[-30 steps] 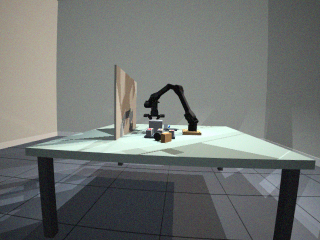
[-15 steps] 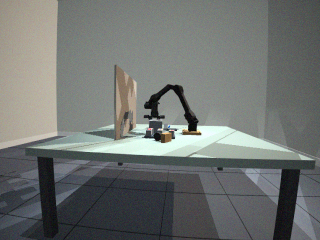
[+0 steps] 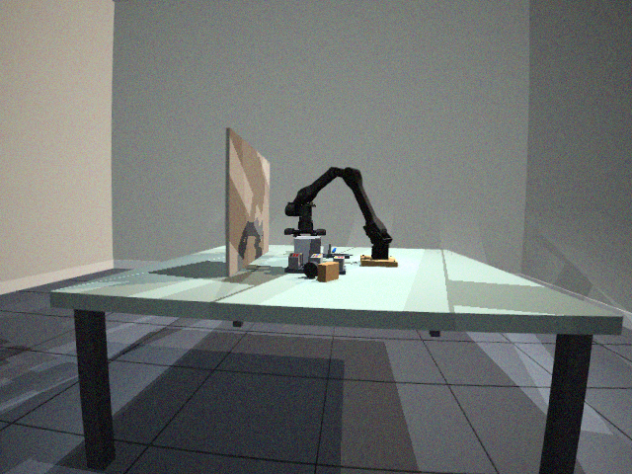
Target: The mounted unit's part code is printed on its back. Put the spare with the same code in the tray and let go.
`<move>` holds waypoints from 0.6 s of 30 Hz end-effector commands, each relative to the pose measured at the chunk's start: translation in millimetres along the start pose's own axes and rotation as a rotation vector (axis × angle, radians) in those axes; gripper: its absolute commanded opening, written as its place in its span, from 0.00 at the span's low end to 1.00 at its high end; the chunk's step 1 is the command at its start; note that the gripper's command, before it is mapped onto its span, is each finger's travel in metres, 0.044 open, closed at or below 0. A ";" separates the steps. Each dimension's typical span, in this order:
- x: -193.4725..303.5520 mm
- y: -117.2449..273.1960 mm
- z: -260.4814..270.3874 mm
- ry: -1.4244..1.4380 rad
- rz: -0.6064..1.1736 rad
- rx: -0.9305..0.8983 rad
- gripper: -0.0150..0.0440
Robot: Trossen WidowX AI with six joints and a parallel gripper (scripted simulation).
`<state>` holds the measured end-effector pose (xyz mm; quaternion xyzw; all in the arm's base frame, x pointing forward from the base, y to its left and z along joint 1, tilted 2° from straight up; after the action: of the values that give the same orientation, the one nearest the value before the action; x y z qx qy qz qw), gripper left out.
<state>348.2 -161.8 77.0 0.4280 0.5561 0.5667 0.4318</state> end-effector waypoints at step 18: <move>-0.5 96.8 0.7 -0.003 0.002 0.000 1.00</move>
<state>349.5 -163.5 133.3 0.4400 0.5580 0.5634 0.4214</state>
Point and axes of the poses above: the point midway between the two fingers, 35 mm back from their tips, its own y axis back along the fingers, its own z axis across the jaws, x = y × z, the point moved 4 cm from there along y, back along the fingers, and after that the axes turned 11 degrees about y, right-handed, at the moved point
